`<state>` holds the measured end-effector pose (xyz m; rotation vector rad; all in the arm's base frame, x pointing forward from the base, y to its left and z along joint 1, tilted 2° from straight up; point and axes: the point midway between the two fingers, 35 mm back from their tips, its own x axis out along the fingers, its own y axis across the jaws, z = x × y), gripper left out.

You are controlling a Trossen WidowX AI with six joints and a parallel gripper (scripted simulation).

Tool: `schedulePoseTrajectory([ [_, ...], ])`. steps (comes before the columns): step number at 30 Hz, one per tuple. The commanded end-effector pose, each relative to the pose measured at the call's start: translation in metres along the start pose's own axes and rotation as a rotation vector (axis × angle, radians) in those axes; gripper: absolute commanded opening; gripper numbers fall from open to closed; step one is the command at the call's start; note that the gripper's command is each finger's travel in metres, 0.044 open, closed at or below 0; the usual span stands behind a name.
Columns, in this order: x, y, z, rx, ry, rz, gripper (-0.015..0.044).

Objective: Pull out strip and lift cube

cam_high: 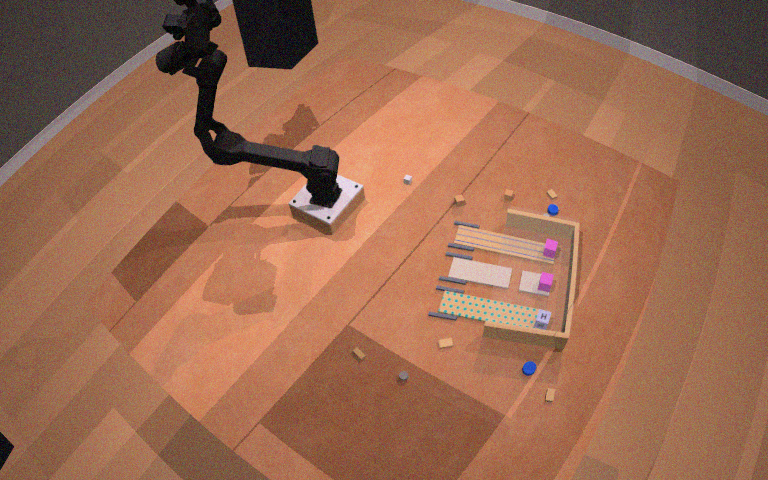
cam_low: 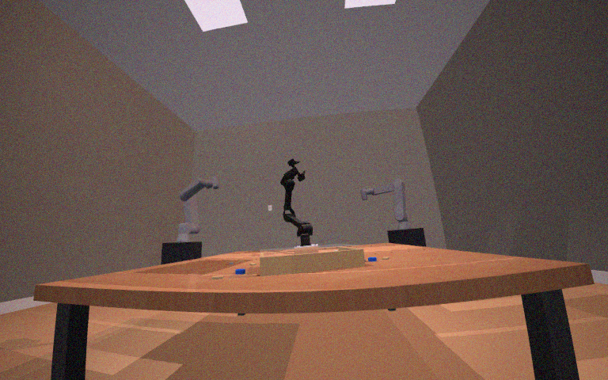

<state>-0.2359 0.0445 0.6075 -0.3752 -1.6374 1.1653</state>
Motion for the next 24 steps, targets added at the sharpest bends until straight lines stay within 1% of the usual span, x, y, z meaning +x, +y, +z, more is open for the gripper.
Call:
schedulePoseTrajectory([
  [1,-0.003,-0.024,-0.072,0.105,0.126,-0.125,0.04],
  [6,-0.018,-0.043,-0.146,0.2,0.271,-0.262,0.04],
  [12,-0.054,-0.056,-0.233,0.294,0.463,-0.425,0.04],
  [18,-0.106,-0.056,-0.311,0.368,0.673,-0.584,0.04],
  [24,-0.173,-0.043,-0.377,0.426,0.902,-0.734,0.04],
])
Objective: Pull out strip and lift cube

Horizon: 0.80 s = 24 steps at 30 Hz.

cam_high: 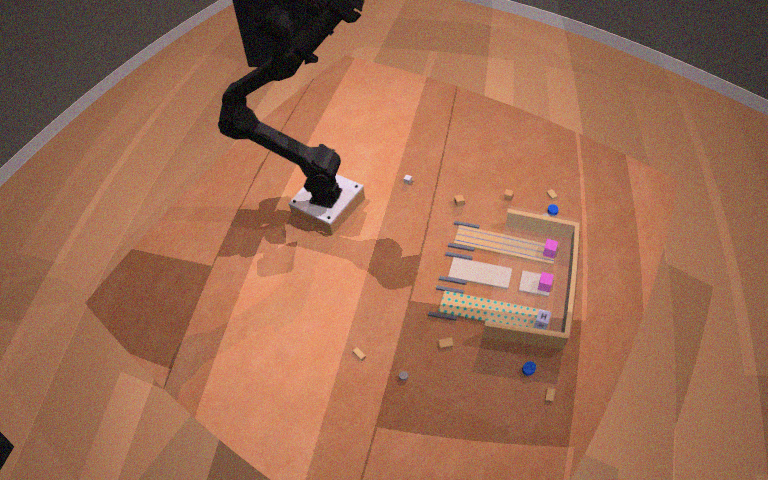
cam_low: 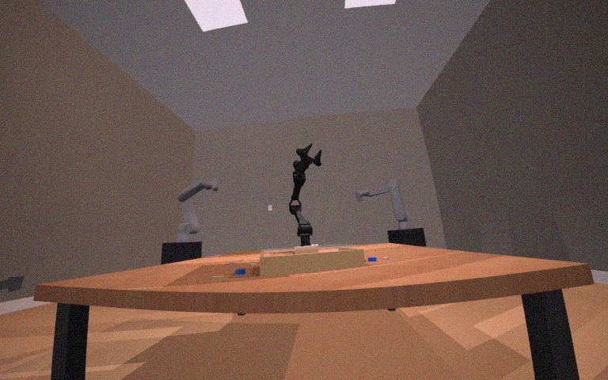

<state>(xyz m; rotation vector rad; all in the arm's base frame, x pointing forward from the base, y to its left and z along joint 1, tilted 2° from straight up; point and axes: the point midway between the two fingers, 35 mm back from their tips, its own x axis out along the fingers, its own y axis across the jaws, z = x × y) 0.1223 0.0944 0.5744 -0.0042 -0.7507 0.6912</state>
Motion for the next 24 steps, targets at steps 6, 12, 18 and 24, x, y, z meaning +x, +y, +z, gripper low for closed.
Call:
schedulePoseTrajectory([
  [6,-0.014,-0.063,-0.142,0.06,0.368,-0.282,0.04],
  [12,-0.053,-0.092,-0.224,0.079,0.613,-0.449,0.04],
  [18,-0.111,-0.109,-0.297,0.086,0.877,-0.605,0.04],
  [24,-0.187,-0.114,-0.356,0.084,1.166,-0.743,0.04],
])
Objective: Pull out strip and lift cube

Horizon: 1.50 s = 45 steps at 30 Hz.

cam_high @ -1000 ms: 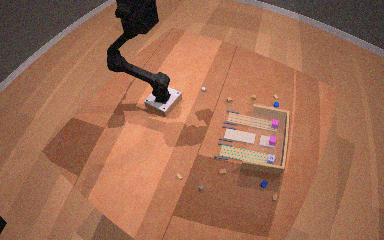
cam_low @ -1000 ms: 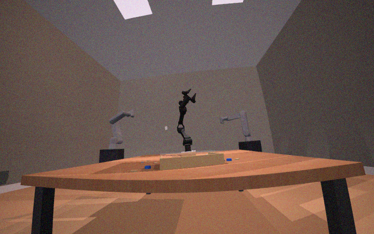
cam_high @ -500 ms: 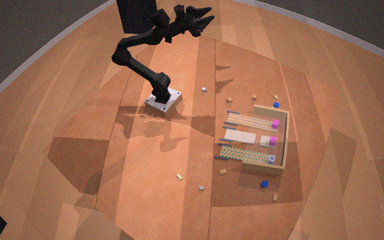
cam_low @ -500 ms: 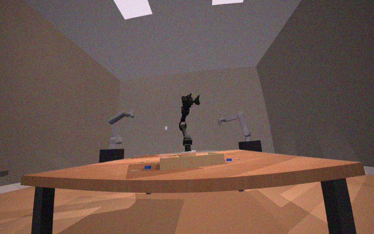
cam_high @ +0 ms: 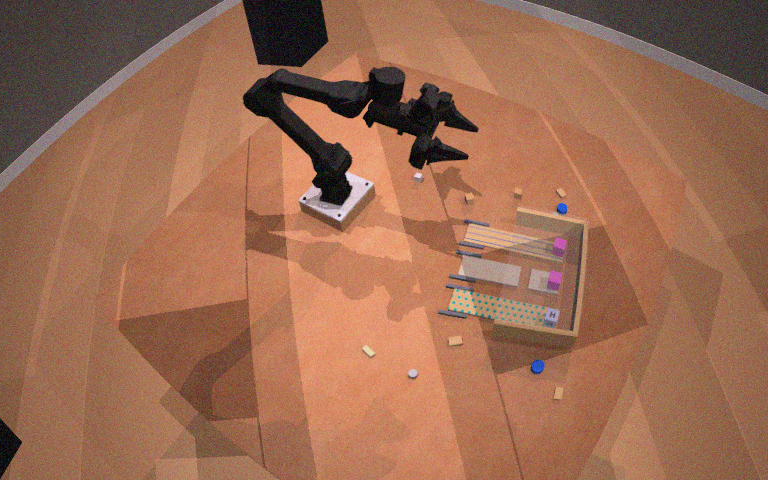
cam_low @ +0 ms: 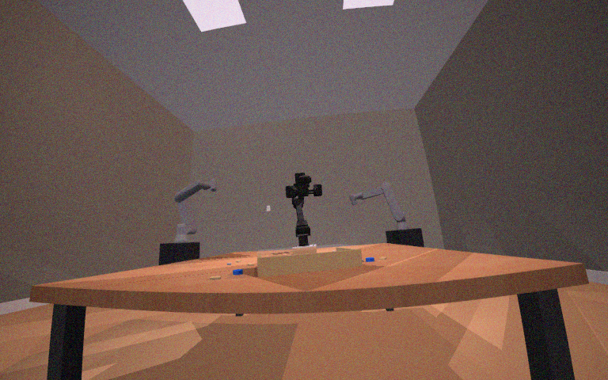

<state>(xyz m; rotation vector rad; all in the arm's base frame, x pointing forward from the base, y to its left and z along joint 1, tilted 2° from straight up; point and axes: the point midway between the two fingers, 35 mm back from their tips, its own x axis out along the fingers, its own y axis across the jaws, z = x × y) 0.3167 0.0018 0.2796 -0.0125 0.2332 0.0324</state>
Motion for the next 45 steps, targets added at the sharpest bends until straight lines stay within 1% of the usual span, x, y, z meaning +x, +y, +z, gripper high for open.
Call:
schedulePoseTrajectory([
  [1,0.011,-0.026,-0.073,-0.024,0.229,-0.122,0.04],
  [3,0.01,-0.034,-0.098,-0.034,0.307,-0.161,0.04],
  [4,0.01,-0.035,-0.103,-0.036,0.322,-0.169,0.04],
  [27,0.01,-0.036,-0.104,-0.036,0.326,-0.171,0.04],
  [30,0.017,-0.042,-0.102,-0.05,0.386,-0.176,0.0321],
  [36,0.049,-0.069,-0.104,-0.09,0.634,-0.179,0.0164],
  [42,0.078,-0.101,-0.119,-0.107,0.88,-0.153,0.0006],
  [45,0.091,-0.119,-0.132,-0.106,1.0,-0.127,0.0],
])
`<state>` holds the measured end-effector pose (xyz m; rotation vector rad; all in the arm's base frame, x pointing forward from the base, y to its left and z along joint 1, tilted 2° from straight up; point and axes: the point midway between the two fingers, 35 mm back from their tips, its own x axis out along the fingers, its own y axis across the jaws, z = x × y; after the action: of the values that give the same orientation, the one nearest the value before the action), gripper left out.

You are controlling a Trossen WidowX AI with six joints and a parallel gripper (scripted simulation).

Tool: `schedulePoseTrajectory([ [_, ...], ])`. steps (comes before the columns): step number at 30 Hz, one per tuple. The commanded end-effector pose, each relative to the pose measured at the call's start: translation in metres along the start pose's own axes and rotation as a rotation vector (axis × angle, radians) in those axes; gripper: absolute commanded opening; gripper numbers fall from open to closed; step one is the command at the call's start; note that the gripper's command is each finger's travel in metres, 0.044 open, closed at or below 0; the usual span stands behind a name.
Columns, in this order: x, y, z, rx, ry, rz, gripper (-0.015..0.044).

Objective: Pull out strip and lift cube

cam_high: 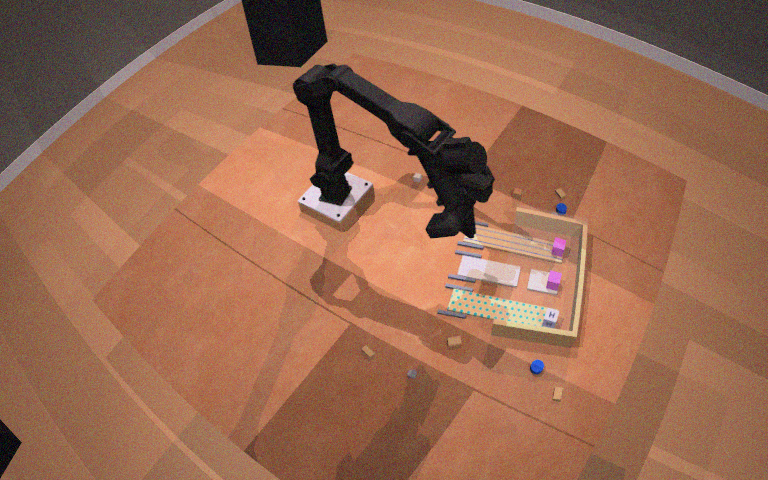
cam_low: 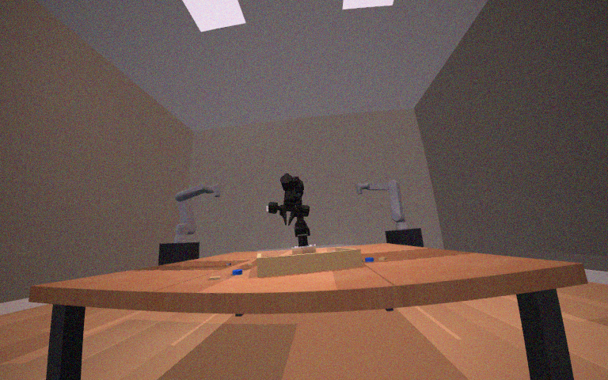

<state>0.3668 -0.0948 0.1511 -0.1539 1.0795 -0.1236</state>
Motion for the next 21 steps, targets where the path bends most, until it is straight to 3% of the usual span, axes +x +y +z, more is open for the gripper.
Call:
schedulePoseTrajectory([
  [1,0.033,-0.022,-0.001,-0.03,0.185,0.044,0.0],
  [9,0.085,-0.053,-0.017,-0.062,0.457,0.154,0.0],
  [21,0.09,-0.055,-0.026,-0.063,0.463,0.157,0.0],
])
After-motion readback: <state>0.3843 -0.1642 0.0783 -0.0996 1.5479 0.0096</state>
